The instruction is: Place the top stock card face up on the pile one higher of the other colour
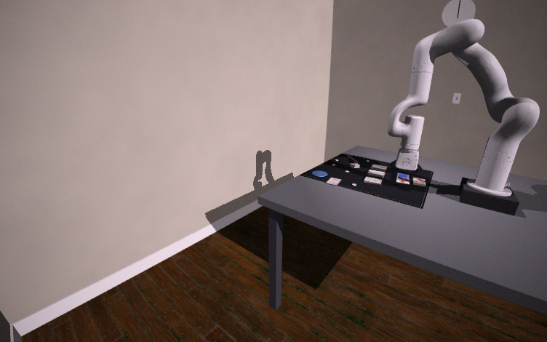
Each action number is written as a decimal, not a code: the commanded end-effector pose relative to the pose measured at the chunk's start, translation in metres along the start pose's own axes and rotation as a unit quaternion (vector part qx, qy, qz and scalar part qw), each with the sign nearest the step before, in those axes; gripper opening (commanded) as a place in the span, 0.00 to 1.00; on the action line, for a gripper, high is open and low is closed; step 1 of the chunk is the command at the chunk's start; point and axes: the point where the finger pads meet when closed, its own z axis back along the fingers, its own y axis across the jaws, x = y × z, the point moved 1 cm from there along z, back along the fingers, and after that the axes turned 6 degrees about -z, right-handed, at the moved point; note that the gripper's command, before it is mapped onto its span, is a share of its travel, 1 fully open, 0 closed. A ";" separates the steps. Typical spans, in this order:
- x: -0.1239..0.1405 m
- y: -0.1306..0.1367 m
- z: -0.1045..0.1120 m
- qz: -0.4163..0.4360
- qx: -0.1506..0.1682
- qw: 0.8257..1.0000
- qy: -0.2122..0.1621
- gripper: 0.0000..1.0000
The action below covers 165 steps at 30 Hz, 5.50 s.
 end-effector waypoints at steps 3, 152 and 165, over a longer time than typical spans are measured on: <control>0.001 -0.003 0.004 0.000 0.000 1.000 0.000 0.63; 0.019 -0.147 0.014 0.690 0.000 0.724 0.000 0.63; 0.019 -0.147 0.014 0.690 0.000 0.724 0.000 0.63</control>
